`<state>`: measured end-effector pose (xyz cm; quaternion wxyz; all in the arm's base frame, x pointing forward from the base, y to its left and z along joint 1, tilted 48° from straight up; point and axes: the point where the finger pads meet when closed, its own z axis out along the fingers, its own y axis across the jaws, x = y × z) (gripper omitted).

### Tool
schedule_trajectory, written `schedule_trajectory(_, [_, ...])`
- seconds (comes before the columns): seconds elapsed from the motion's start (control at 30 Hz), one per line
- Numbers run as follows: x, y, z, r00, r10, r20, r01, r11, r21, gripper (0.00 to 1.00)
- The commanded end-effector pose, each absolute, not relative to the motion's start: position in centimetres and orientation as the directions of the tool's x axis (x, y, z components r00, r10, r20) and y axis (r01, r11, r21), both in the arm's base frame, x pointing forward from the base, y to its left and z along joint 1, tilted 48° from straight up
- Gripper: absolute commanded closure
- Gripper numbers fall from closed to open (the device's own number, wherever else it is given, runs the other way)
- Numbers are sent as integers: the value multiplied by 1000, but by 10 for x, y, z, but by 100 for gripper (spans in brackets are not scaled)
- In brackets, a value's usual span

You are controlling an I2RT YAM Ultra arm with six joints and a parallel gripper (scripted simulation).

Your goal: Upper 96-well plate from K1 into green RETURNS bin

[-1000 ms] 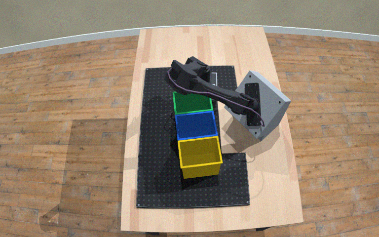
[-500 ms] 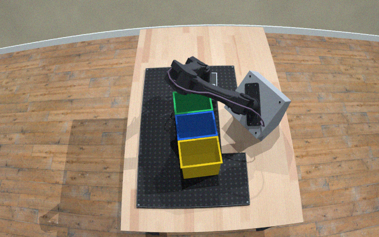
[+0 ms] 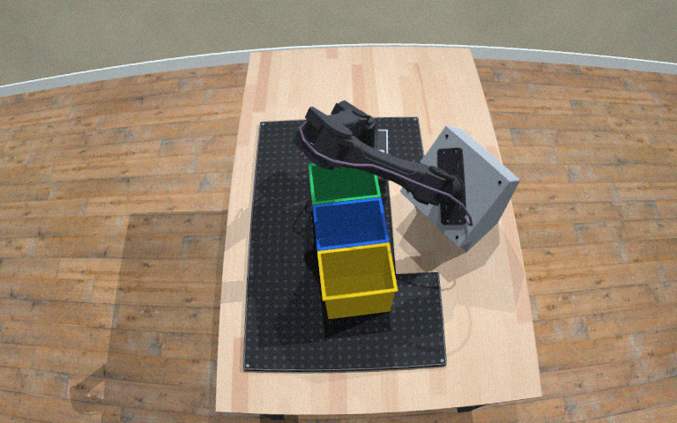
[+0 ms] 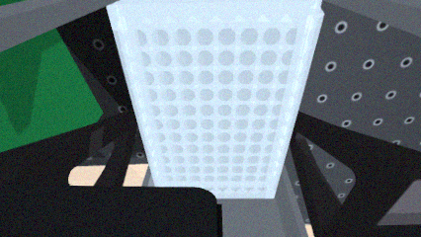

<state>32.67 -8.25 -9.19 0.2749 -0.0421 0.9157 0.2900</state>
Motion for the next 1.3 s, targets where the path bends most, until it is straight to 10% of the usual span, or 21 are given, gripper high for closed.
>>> schedule_trajectory(0.0, [328, -92, -86, -827, 107, -552, -225, 837, 499, 0])
schedule_trajectory(0.5, [328, -92, -86, -827, 107, -552, -225, 837, 499, 0])
schedule_trajectory(0.53, [328, -92, -86, -827, 107, -552, -225, 837, 499, 100])
schedule_trajectory(1.27, [330, -91, -87, -832, 93, -548, -232, 837, 495, 100])
